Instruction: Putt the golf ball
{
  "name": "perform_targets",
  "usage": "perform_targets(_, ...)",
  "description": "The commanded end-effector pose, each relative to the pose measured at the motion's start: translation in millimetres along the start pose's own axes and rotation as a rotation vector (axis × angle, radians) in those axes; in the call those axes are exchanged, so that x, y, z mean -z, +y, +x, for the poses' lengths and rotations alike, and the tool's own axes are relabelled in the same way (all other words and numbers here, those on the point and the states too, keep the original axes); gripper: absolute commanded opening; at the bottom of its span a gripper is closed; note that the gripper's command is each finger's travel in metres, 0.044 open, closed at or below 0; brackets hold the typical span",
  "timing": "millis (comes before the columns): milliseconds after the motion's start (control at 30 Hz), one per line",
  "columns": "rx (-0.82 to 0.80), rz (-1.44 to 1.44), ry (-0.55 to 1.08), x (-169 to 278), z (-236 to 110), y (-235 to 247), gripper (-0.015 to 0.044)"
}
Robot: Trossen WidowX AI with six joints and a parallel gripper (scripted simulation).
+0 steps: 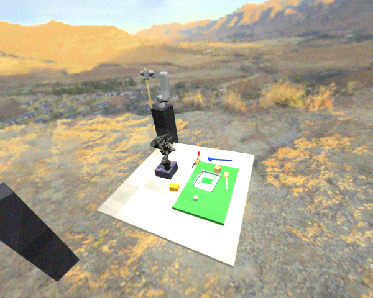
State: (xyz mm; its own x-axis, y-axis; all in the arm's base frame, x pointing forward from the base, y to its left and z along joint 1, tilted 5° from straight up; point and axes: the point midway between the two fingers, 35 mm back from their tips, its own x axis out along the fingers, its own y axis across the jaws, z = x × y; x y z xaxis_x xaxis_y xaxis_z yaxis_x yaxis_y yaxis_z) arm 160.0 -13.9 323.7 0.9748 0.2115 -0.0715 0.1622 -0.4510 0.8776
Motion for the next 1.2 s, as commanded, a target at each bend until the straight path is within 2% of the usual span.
perform_targets(0,0.006,-0.007,0.002,-1,0,0,0.0426)
perform_targets(33,0.023,-0.030,0.010,-3,2,-1,0.0440)
perform_targets(300,0.293,-0.428,0.196,-29,40,-31,0.0440)
perform_targets(567,0.519,-0.912,0.531,-32,91,-90,0.0440)
perform_targets(867,0.631,-1.511,1.086,-9,134,-185,0.0440)
perform_targets(1167,0.521,-2.029,1.813,27,135,-300,0.0440)
